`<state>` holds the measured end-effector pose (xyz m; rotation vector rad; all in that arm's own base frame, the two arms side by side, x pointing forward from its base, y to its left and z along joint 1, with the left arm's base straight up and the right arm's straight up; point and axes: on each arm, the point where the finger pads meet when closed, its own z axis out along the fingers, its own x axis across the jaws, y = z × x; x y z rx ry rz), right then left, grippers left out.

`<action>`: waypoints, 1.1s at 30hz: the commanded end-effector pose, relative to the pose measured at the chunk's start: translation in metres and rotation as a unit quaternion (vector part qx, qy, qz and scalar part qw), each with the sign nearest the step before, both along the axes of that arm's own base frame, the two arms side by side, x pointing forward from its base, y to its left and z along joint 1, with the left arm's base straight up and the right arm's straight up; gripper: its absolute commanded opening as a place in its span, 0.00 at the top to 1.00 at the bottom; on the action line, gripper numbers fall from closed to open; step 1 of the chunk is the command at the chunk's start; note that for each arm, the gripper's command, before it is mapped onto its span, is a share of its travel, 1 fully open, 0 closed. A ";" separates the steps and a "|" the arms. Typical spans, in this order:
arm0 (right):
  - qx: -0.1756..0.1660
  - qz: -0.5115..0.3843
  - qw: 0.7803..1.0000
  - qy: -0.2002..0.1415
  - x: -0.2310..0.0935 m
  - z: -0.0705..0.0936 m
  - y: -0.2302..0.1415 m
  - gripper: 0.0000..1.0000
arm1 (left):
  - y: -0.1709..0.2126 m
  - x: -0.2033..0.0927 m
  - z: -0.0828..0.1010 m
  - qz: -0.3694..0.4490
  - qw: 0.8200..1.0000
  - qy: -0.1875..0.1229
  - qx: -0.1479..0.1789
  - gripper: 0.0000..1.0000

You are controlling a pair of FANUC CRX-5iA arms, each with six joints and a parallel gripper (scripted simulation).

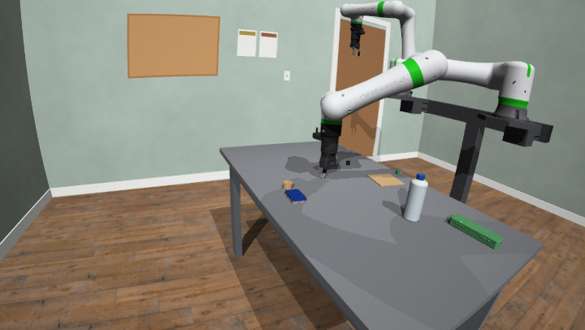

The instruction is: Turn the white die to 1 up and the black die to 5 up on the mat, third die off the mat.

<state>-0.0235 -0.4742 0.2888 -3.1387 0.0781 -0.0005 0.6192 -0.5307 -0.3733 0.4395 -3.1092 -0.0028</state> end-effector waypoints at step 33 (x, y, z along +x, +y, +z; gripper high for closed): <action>-0.001 0.000 1.000 0.000 0.000 0.001 0.000 0.00 | -0.001 0.001 0.094 0.000 1.000 -0.001 -0.001 0.60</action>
